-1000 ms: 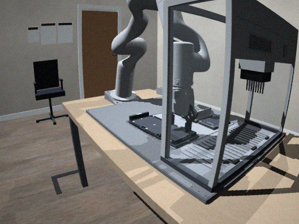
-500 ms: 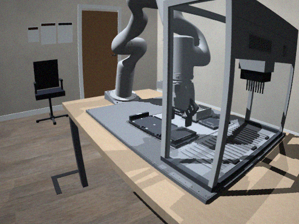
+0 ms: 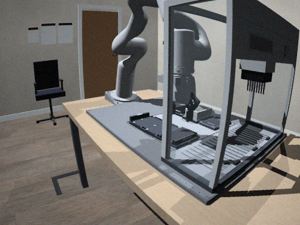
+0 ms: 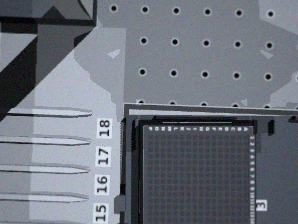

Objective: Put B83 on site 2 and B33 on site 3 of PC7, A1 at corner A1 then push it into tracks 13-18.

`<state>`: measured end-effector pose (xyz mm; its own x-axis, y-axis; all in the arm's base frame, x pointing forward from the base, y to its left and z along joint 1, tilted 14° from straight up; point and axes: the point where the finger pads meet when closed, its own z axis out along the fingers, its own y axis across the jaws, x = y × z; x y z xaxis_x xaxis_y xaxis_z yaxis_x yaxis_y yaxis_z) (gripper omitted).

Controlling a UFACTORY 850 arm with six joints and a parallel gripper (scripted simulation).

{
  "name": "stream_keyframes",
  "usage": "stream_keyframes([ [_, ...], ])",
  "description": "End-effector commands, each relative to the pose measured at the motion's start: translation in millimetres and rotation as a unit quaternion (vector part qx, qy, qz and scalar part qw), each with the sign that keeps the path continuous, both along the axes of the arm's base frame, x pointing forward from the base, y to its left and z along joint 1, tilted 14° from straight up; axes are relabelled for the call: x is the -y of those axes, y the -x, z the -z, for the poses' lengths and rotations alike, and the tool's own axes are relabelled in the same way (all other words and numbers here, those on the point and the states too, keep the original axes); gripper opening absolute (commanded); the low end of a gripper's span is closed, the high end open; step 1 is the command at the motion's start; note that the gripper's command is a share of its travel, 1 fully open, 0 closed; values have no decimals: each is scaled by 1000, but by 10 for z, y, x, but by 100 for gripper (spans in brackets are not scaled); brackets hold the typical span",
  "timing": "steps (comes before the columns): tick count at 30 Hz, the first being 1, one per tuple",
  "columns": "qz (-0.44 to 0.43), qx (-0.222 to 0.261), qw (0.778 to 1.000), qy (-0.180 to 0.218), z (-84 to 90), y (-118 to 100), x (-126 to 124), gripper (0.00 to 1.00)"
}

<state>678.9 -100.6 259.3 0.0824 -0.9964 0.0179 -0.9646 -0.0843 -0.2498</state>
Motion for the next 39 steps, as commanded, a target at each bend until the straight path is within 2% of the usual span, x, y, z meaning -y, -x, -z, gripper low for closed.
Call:
stream_keyframes([
  [1,0,1,1000,0,-90,13,2,100],
  [23,0,1,1000,0,-409,96,3,100],
  [39,0,1,1000,0,-409,96,3,100],
])
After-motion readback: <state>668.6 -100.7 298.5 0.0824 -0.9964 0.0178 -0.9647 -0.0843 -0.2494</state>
